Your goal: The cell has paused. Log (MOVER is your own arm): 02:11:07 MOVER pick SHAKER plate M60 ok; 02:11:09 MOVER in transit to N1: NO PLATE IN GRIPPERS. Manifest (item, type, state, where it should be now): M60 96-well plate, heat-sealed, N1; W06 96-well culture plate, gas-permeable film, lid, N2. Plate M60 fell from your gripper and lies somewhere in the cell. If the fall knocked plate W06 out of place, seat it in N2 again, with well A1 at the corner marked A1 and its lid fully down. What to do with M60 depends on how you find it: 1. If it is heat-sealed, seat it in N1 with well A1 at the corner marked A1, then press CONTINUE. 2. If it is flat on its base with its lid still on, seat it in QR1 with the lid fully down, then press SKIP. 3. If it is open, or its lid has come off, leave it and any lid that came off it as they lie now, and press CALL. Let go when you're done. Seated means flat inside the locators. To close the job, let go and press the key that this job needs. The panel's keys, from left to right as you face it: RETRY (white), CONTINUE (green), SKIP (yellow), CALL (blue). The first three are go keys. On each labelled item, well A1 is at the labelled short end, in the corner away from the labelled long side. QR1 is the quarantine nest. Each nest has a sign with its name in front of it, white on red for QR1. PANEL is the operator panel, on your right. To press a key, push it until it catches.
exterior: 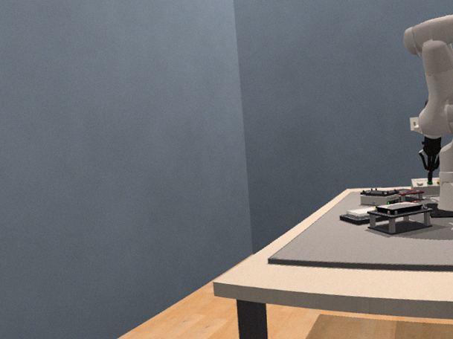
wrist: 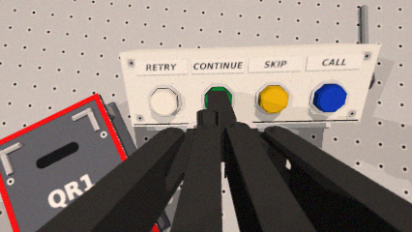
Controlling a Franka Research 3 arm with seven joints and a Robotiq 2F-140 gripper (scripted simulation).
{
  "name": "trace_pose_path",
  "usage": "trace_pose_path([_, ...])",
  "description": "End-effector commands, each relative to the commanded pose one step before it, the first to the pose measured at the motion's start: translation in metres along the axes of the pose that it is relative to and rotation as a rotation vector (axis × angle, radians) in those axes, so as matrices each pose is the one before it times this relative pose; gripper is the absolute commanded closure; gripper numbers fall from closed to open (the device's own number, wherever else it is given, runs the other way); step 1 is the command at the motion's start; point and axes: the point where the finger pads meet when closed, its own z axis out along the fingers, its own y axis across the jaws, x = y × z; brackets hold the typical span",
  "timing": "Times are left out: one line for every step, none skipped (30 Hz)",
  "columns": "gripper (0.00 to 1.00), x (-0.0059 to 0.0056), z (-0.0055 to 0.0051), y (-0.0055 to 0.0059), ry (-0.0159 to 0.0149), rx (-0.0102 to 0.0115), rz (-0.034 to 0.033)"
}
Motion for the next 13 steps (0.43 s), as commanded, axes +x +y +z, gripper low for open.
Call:
trace_pose_path([0.9, -0.00062, 0.00368, 0.00228, 0.00538, -0.00523, -0.01664])
trace_pose_path([0.9, 0.00003, 0.00069, -0.00002, 0.00006, 0.00009, 0.00003])
trace_pose_path([0.9, 0.00002, 0.0007, -0.00002, 0.00004, 0.00006, 0.00002])
trace_pose_path([0.9, 0.00001, 0.0007, -0.00001, 0.00001, 0.00002, 0.00001])
trace_pose_path([0.9, 0.0, 0.0007, 0.0, -0.00001, -0.00001, 0.0])
trace_pose_path([0.9, -0.00001, 0.00069, 0.00001, -0.00003, -0.00004, -0.00001])
trace_pose_path([0.9, -0.00002, 0.00068, 0.00002, -0.00005, -0.00007, -0.00002])
trace_pose_path([0.9, 0.0, 0.00061, 0.0, -0.00001, -0.00001, 0.0])
trace_pose_path([0.9, 0.00002, 0.00054, -0.00002, 0.00004, 0.00007, 0.00002])
trace_pose_path([0.9, 0.00001, 0.00051, -0.00001, 0.00002, 0.00004, 0.00002])
trace_pose_path([0.9, 0.00001, 0.00048, -0.00001, 0.00001, 0.00002, 0.00001])
trace_pose_path([0.9, 0.0, 0.00045, 0.0, 0.0, 0.00001, 0.0])
trace_pose_path([0.9, 0.0, 0.00041, 0.0, 0.0, -0.00001, 0.0])
